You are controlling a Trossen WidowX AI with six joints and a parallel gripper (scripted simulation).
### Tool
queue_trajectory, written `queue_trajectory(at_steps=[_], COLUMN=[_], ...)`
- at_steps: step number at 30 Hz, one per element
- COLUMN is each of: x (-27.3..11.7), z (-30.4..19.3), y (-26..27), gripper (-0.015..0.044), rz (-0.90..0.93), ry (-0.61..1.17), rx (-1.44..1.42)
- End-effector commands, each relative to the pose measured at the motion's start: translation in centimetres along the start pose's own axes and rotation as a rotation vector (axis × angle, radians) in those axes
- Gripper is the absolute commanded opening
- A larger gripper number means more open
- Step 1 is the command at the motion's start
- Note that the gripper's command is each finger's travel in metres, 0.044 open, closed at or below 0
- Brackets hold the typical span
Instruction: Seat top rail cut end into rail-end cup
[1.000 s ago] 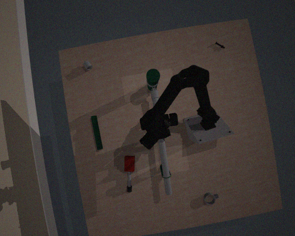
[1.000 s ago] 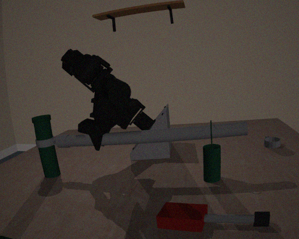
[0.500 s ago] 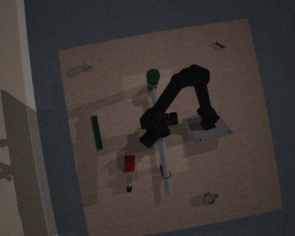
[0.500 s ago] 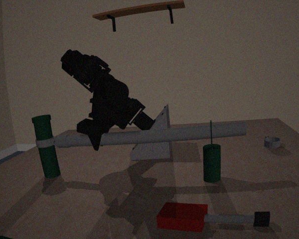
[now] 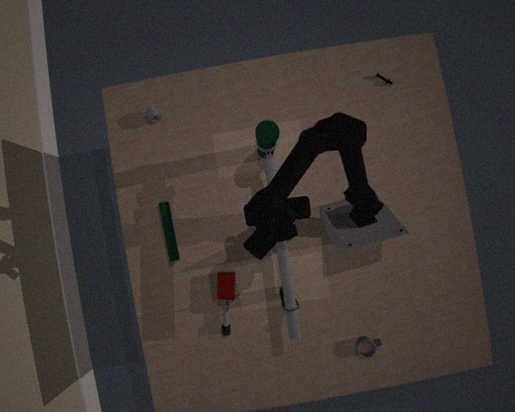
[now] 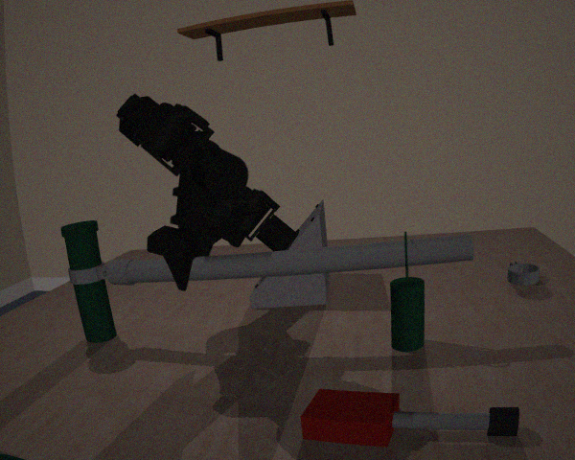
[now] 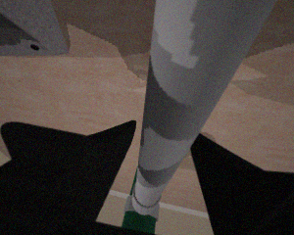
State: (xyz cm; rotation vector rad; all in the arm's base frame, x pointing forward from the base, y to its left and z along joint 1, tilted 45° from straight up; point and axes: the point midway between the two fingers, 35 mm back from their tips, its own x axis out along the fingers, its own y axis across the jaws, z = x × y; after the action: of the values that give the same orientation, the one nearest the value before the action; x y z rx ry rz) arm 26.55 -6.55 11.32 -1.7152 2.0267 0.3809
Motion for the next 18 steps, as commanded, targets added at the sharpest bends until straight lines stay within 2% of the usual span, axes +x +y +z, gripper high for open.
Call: queue_trajectory(at_steps=[1, 4, 10, 14, 18], x=[-0.7, -1.9, -4.5, -4.7, -6.6], z=[0.5, 1.2, 2.4, 2.6, 2.3], y=[0.0, 0.0, 0.3, 0.3, 0.3], gripper=[0.0368, 0.044, 0.044, 0.044, 0.044], rz=[0.0, -0.007, -0.018, -0.02, -0.084], ry=[-0.008, -0.017, -0.031, -0.032, -0.079], rx=[0.004, 0.012, 0.03, 0.033, 0.025])
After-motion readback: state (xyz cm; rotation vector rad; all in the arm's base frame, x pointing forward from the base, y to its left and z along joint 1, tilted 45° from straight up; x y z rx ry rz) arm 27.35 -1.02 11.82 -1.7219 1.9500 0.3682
